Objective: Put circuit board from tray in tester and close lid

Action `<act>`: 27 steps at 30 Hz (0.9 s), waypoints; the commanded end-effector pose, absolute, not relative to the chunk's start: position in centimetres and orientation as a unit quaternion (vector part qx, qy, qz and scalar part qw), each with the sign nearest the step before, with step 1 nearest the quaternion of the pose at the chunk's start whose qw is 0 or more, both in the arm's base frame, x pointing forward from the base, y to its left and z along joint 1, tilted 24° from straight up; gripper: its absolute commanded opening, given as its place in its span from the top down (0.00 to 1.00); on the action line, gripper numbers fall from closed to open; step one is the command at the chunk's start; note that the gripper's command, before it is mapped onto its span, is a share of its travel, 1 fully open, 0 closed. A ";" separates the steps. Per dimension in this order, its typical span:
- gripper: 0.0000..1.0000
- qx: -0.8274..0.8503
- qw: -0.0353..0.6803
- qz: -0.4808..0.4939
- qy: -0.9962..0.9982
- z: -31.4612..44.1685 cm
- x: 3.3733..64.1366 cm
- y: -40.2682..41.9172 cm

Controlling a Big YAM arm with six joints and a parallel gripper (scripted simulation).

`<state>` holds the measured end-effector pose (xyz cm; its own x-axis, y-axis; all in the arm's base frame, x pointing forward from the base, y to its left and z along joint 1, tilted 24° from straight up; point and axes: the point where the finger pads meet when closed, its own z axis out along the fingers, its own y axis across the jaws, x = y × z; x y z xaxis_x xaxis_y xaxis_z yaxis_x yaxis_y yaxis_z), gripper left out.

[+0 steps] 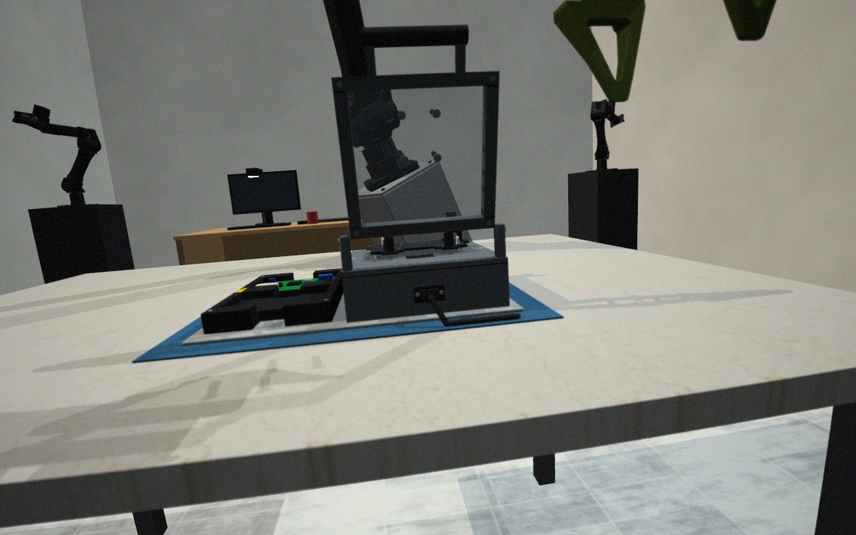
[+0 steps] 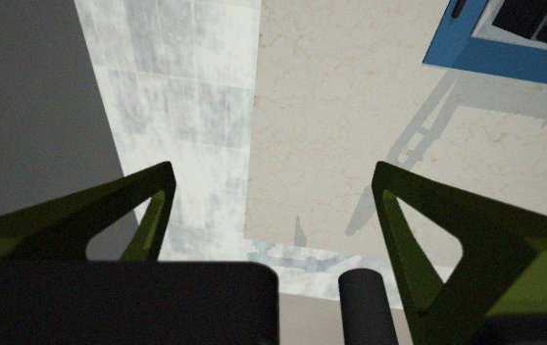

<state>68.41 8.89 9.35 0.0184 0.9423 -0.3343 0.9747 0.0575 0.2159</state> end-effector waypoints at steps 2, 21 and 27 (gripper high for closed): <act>0.00 0.684 0.203 -0.035 0.699 10.1 68.6 9.2; 0.00 0.682 0.215 -0.017 0.699 12.2 69.3 9.5; 0.00 0.662 0.225 0.004 0.715 14.2 69.3 8.4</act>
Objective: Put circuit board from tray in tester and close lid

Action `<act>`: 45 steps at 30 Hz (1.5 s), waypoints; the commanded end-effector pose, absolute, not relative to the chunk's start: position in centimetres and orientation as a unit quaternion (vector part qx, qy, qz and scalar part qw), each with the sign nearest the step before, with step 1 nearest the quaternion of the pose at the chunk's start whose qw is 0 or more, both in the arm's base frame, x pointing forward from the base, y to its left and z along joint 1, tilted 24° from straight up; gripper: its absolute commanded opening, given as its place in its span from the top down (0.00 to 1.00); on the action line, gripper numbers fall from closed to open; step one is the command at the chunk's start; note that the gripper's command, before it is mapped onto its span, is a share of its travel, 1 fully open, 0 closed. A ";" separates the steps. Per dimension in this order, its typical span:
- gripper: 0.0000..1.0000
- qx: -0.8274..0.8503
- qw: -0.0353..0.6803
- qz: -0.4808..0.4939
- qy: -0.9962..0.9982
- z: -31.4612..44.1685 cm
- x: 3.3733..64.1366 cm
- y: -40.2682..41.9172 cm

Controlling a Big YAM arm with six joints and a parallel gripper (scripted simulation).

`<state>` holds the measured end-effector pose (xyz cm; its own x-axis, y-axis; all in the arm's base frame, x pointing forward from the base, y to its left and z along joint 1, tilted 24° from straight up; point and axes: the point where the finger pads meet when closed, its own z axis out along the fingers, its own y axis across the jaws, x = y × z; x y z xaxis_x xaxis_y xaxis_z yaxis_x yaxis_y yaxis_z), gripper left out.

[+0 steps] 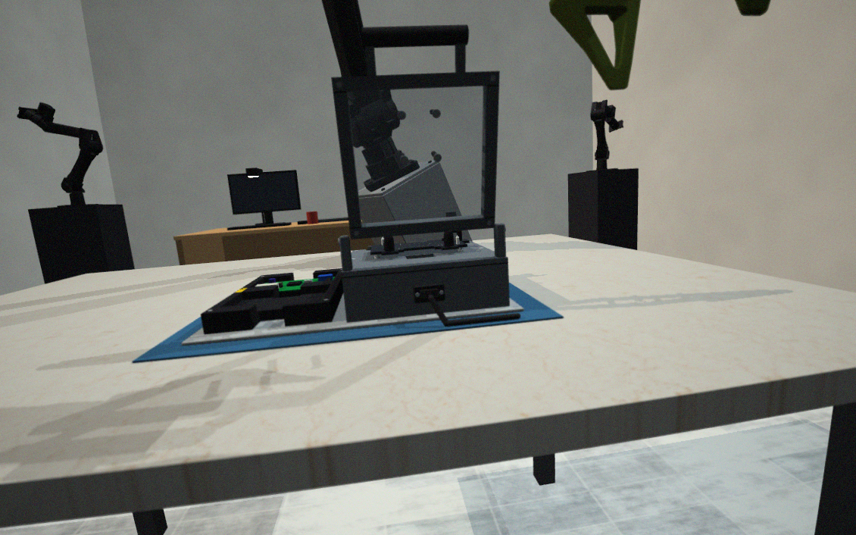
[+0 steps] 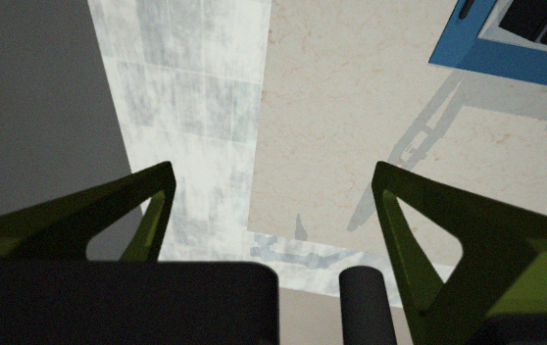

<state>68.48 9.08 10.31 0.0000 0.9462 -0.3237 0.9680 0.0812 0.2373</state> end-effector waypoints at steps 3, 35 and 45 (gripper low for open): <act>0.00 0.641 0.237 0.022 0.730 15.9 69.3 7.8; 0.00 0.286 0.500 0.128 0.808 37.9 63.5 2.4; 0.00 0.178 0.587 0.103 0.783 43.3 59.8 1.1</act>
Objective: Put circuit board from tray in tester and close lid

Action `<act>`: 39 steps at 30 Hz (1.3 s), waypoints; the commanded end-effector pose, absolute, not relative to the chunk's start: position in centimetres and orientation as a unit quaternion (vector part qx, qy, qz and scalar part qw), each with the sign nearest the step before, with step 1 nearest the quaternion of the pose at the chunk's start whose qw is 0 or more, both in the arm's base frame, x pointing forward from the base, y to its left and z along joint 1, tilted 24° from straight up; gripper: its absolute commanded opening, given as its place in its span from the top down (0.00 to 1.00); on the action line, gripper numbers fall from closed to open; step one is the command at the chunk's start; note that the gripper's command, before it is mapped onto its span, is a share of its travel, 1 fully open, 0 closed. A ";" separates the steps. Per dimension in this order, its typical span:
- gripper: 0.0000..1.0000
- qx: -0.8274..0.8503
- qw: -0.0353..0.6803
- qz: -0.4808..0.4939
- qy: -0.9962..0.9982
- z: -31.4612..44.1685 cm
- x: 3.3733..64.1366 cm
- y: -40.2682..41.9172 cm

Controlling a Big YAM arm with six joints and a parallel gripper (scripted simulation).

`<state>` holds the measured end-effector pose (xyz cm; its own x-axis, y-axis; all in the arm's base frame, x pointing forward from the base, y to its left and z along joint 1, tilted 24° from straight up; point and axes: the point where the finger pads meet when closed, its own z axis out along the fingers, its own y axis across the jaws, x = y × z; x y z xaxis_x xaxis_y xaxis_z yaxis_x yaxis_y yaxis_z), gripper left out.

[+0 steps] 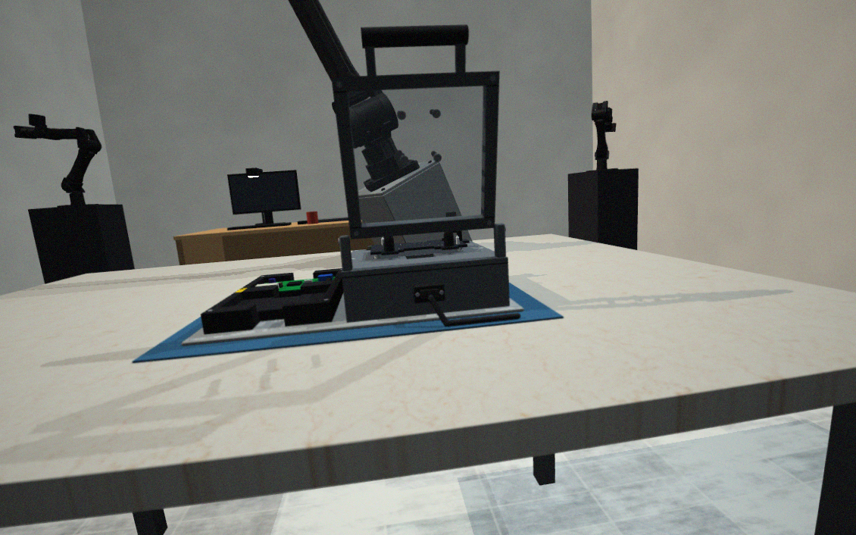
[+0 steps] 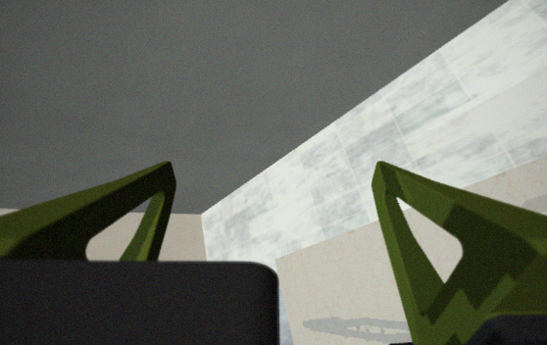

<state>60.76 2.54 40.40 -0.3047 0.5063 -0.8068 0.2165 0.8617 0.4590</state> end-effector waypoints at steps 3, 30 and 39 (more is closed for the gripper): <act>0.00 0.147 0.612 0.090 0.772 44.8 58.6 0.8; 0.00 0.179 0.595 0.047 0.782 42.1 50.0 -4.5; 0.00 0.324 0.497 0.058 0.803 36.6 46.8 -7.3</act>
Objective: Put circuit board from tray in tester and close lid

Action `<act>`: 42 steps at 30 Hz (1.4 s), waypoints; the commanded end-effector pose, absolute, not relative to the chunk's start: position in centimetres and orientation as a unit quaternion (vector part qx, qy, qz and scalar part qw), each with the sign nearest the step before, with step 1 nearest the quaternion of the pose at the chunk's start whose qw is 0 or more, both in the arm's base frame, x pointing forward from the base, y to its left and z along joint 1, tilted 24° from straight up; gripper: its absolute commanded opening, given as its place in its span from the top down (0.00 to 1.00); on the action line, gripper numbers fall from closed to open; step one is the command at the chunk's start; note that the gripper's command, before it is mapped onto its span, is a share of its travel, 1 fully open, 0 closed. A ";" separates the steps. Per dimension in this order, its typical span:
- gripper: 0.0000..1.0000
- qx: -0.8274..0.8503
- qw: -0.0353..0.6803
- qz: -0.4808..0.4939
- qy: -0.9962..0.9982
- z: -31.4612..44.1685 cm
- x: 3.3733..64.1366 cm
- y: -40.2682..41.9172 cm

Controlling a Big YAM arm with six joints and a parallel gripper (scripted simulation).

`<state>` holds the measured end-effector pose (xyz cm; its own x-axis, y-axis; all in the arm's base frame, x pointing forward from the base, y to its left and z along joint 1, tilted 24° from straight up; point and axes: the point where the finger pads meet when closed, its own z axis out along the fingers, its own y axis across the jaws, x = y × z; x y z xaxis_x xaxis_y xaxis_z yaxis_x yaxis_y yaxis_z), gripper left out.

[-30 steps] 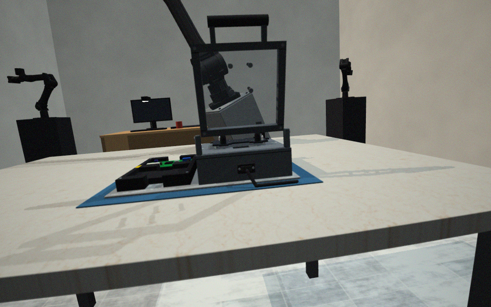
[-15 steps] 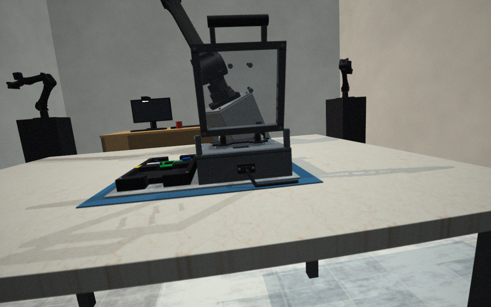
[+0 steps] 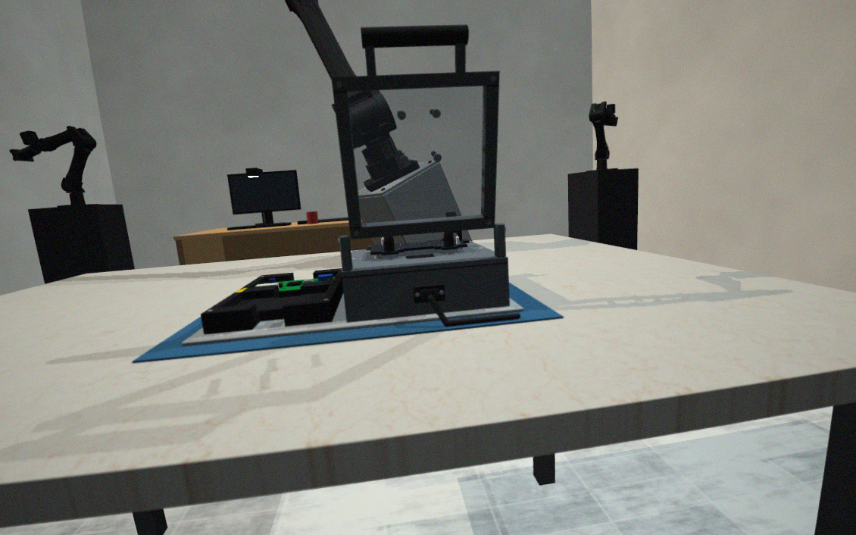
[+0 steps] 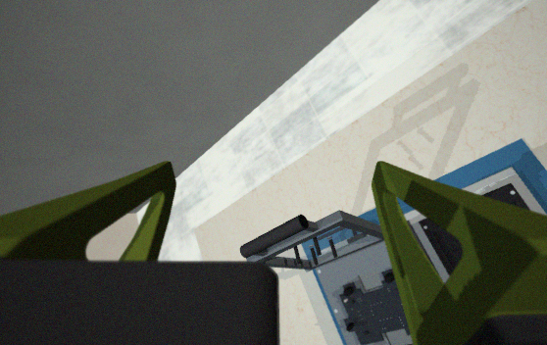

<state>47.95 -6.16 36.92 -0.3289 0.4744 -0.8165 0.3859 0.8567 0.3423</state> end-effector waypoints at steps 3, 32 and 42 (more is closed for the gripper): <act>0.00 0.368 0.469 0.057 0.801 35.2 45.5 -8.0; 0.00 0.706 0.223 -0.050 0.670 25.3 30.8 -12.7; 0.00 0.740 0.201 -0.072 0.638 25.1 28.7 -13.0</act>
